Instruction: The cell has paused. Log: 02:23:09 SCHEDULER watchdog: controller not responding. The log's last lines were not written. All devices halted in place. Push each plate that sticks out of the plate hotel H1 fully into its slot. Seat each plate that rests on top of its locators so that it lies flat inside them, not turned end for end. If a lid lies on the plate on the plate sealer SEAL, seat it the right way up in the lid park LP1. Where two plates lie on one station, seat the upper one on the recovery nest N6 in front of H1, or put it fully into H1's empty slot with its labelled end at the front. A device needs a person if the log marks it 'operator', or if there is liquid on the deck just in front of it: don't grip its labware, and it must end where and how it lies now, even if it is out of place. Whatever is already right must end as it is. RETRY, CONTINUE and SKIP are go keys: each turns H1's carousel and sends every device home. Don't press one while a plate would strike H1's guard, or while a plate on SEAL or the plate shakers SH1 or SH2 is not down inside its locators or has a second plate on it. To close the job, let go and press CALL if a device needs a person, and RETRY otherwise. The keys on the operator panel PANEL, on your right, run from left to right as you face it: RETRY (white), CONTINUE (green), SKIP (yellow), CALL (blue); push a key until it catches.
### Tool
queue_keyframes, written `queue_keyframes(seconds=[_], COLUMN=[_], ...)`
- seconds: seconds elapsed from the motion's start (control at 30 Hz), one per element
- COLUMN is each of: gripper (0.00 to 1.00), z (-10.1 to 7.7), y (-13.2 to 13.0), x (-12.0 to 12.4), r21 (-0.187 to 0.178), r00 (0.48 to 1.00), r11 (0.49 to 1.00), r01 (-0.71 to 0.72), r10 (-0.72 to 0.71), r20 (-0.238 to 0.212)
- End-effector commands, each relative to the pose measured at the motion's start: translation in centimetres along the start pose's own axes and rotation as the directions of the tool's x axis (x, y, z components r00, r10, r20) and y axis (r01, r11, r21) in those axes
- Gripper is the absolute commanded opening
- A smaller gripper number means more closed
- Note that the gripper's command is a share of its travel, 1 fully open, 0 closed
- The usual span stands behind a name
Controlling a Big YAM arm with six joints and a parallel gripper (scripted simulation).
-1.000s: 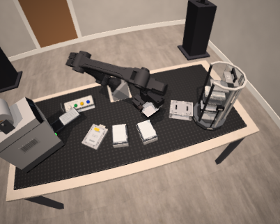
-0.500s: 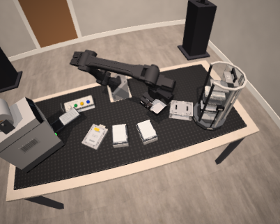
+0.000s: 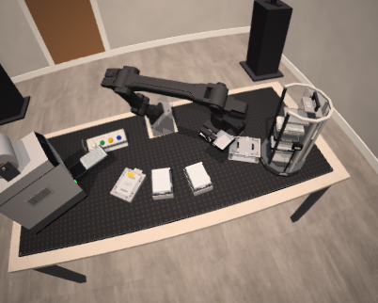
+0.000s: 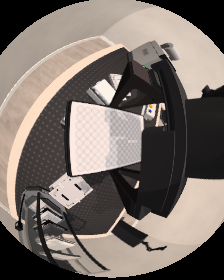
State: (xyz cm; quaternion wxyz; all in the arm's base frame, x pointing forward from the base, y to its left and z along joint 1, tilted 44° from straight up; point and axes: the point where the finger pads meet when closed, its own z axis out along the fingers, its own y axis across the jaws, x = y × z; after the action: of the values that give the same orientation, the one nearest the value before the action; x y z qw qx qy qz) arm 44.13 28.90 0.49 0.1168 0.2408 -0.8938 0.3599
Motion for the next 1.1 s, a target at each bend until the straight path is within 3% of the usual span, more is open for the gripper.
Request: queue_keyframes(seconds=[0.0,0.43,0.77,1.07], gripper=[0.84,0.84,0.84,0.84], z=[-2.2,-2.2,-2.1,-2.1], y=[1.7,5.1,8.5,10.8], x=[-1.9,-3.0,-3.1,-3.2], r21=[-0.008,-0.006,0.008,0.007], r00=[0.998,0.999,0.943,0.942], r11=[1.0,1.0,0.944,0.943], r01=[-0.024,-0.02,0.329,0.332], r10=[0.025,0.02,-0.329,-0.332], r20=[0.052,0.045,0.044,0.044])
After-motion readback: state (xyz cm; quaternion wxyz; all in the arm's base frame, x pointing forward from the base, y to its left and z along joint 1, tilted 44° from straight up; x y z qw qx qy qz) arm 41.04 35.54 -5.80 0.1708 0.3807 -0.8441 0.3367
